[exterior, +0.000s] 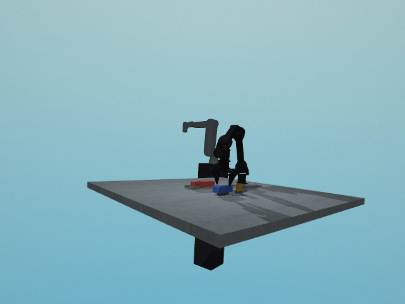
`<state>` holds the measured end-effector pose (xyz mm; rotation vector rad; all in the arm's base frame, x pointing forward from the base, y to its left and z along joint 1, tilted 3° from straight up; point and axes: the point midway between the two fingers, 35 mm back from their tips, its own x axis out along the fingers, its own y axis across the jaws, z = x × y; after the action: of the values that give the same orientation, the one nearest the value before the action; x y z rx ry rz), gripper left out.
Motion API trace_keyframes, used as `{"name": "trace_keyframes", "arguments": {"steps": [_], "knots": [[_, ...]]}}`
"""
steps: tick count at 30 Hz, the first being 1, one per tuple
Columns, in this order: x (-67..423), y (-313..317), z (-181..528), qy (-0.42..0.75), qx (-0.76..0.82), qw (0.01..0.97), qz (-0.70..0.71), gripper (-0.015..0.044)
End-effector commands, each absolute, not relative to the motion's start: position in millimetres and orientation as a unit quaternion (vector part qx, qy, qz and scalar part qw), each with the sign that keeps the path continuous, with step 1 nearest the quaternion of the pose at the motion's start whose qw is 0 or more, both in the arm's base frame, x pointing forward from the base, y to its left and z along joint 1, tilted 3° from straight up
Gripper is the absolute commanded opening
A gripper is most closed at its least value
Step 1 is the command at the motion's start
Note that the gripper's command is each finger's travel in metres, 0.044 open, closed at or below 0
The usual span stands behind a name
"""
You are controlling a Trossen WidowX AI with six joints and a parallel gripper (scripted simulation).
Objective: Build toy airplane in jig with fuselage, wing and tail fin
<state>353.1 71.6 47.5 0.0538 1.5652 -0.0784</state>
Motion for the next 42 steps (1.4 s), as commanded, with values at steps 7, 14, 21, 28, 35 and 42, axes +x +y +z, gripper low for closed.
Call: {"name": "trace_keyframes", "arguments": {"steps": [7, 14, 21, 28, 35, 42], "knots": [[351.6, 70.6, 27.7, 0.709, 0.025, 0.704, -0.039, 0.0440], [350.9, 70.3, 16.7, 0.709, 0.025, 0.704, -0.039, 0.0440], [350.8, 70.2, 15.6, 0.709, 0.025, 0.704, -0.039, 0.0309], [350.8, 70.2, 15.6, 0.709, 0.025, 0.704, -0.039, 0.0184], [351.5, 70.1, 17.7, 0.707, 0.025, 0.705, -0.038, 0.0078], [357.2, 69.0, 38.4, 0.691, 0.028, 0.721, -0.029, 0.0000]]}}
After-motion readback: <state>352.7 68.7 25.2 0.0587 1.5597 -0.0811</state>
